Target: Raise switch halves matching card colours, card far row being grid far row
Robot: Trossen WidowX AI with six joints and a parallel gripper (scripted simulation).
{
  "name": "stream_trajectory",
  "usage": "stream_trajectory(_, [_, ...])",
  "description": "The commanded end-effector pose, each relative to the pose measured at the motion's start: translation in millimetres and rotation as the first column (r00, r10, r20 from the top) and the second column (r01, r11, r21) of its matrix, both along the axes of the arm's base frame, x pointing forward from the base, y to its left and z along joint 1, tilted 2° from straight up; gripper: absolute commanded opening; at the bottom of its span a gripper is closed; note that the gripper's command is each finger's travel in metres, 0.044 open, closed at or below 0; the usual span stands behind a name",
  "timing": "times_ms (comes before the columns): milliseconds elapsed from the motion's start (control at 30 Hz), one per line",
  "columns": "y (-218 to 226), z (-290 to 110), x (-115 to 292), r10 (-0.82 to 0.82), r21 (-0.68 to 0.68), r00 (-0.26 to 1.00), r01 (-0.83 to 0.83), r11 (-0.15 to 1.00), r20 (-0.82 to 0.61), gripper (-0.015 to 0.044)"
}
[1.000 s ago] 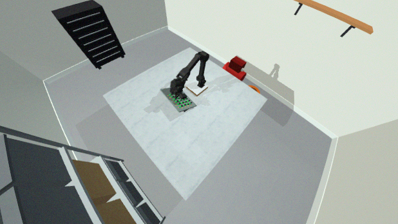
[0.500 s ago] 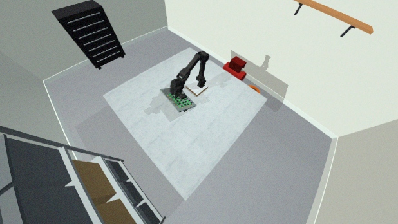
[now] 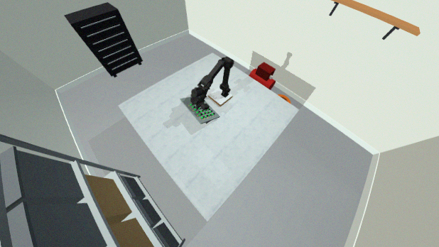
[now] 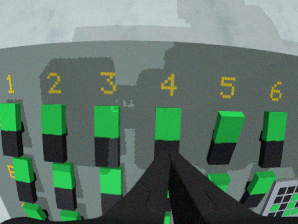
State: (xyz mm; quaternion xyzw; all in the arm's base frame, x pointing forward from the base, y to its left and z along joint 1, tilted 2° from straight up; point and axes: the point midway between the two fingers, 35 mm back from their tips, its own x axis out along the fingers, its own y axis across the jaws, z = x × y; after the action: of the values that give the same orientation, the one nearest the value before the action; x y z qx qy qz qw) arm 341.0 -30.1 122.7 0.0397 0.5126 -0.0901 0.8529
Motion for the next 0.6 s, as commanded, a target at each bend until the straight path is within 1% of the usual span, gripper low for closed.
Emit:
stream_trajectory(0, [0.4,-1.4,0.5,0.004,0.002,1.000,-0.004,1.000,-0.002,0.0000])
stream_trajectory(567, [0.1,-3.4,1.4,0.004,0.002,1.000,-0.004,1.000,-0.002,0.0000])
